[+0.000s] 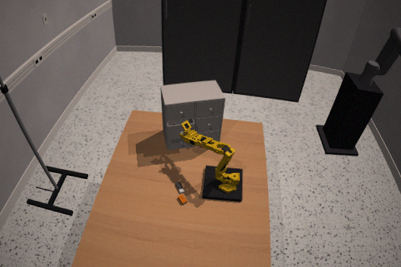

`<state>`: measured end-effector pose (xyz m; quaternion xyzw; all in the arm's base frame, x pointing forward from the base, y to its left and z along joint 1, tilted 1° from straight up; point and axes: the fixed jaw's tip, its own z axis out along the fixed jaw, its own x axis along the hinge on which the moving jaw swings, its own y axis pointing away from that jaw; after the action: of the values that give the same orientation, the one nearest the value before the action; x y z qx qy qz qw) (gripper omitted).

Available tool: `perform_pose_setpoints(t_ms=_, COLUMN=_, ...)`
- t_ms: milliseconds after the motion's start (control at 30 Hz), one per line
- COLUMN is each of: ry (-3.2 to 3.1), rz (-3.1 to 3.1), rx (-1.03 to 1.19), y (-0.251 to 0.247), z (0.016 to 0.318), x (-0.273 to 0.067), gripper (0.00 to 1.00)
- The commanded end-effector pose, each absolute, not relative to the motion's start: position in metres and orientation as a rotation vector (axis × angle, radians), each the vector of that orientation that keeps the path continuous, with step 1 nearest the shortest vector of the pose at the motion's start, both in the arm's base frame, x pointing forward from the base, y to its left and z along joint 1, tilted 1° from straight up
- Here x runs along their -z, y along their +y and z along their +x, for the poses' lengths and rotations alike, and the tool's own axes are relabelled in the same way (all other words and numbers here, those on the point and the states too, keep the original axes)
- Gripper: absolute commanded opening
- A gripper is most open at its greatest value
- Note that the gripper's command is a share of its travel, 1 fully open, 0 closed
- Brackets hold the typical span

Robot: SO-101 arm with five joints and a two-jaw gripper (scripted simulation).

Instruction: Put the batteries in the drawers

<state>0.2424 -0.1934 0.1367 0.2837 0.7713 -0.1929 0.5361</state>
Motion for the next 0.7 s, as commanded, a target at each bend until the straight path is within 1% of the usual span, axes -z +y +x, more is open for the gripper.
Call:
perform_pose_setpoints(t_ms=0, ry=1.835, rz=0.693, rx=0.476, y=-0.202, z=0.242, x=-0.135, gripper=0.00)
perform_pose_setpoints(t_ms=667, ry=1.830, rz=0.710, rx=0.489, y=-0.214, z=0.247, x=-0.134, gripper=0.00)
